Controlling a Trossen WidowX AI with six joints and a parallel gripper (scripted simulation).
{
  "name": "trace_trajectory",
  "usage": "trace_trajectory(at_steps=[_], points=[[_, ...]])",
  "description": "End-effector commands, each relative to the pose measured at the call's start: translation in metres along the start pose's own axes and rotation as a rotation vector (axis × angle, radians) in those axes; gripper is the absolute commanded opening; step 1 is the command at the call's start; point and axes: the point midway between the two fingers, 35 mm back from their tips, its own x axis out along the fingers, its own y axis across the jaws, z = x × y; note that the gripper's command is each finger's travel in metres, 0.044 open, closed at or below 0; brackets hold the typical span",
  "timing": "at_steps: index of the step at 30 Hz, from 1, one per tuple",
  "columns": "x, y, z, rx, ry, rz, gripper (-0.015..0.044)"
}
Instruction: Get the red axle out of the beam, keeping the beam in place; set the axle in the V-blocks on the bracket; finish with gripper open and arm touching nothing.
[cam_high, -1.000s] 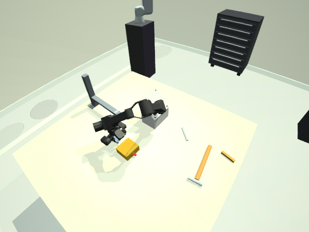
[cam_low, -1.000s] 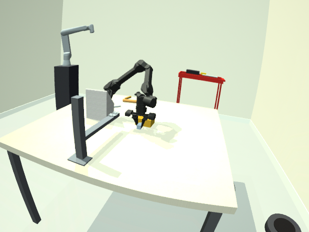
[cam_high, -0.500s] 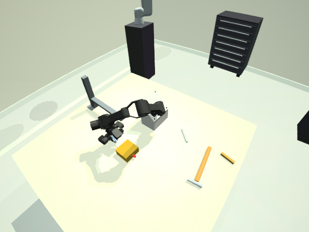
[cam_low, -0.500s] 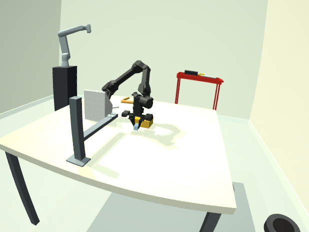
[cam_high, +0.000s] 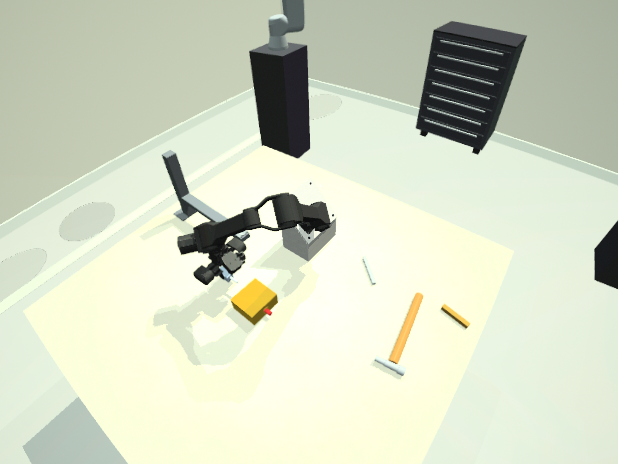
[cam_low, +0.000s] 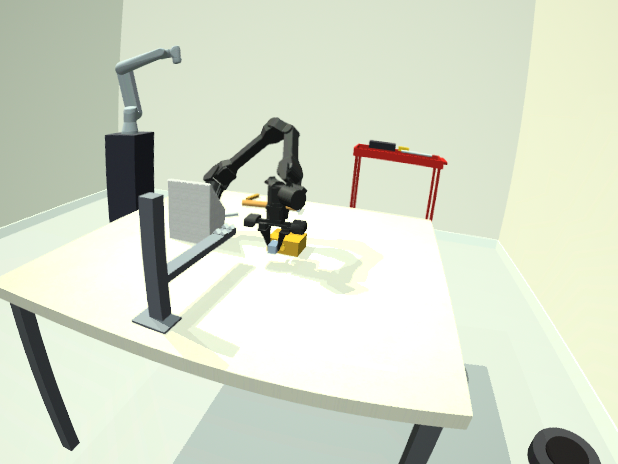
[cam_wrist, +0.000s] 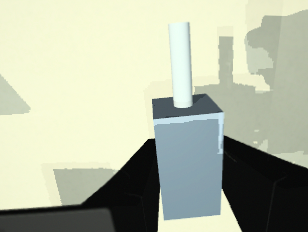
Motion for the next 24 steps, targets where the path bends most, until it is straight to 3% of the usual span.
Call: trace_trajectory(at_steps=[1, 24], points=[[-0.007, -0.001, 0.0, -0.008, 0.005, 0.001, 0.0], [-0.038, -0.005, 0.001, -0.008, 0.005, 0.001, 0.0]])
